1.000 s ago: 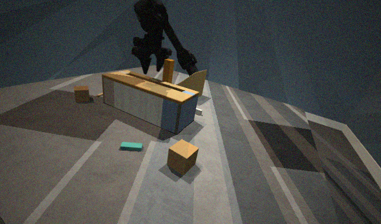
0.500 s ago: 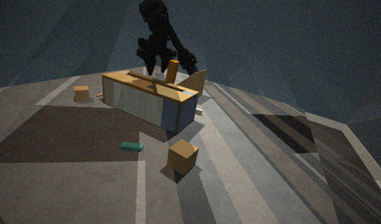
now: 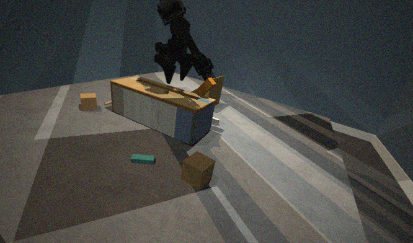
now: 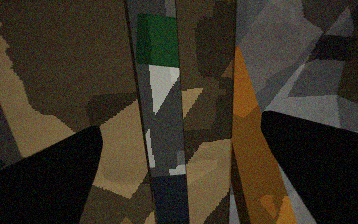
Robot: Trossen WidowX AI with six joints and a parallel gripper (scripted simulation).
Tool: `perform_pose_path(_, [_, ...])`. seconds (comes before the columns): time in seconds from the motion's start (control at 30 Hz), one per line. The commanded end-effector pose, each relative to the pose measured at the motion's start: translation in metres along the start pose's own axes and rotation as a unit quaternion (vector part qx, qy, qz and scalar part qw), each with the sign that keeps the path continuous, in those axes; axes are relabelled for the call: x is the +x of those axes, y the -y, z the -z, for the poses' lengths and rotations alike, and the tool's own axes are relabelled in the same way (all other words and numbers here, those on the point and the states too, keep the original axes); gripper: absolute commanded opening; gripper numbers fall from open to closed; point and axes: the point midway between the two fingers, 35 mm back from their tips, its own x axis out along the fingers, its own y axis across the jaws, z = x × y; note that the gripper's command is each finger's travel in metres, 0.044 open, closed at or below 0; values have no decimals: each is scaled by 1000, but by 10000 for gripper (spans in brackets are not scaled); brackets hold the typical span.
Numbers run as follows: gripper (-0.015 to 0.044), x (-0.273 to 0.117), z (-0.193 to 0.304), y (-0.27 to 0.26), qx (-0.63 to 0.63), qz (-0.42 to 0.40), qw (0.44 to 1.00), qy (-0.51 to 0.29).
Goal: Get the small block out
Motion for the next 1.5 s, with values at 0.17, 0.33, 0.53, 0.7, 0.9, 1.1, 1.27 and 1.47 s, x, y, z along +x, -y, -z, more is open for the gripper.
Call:
perform_pose_path(0.17, [400, 0, 5, 0, 0, 0, 1000, 0])
perform_pose_path(0.33, [400, 0, 5, 0, 0, 0, 1000, 0])
perform_pose_path(0.53, [400, 1, 7, 5, -138, 6, 990, 13])
perform_pose_path(0.7, [400, 3, 9, 13, -406, 27, 913, 35])
perform_pose_path(0.9, [400, 4, 11, 22, -683, 63, 726, 48])
perform_pose_path(1.1, [400, 5, 13, 30, -845, 101, 523, 48])
perform_pose_path(1.27, [400, 5, 13, 33, -913, 120, 389, 40])
perform_pose_path(1.47, [400, 5, 14, 37, -966, 144, 215, 25])
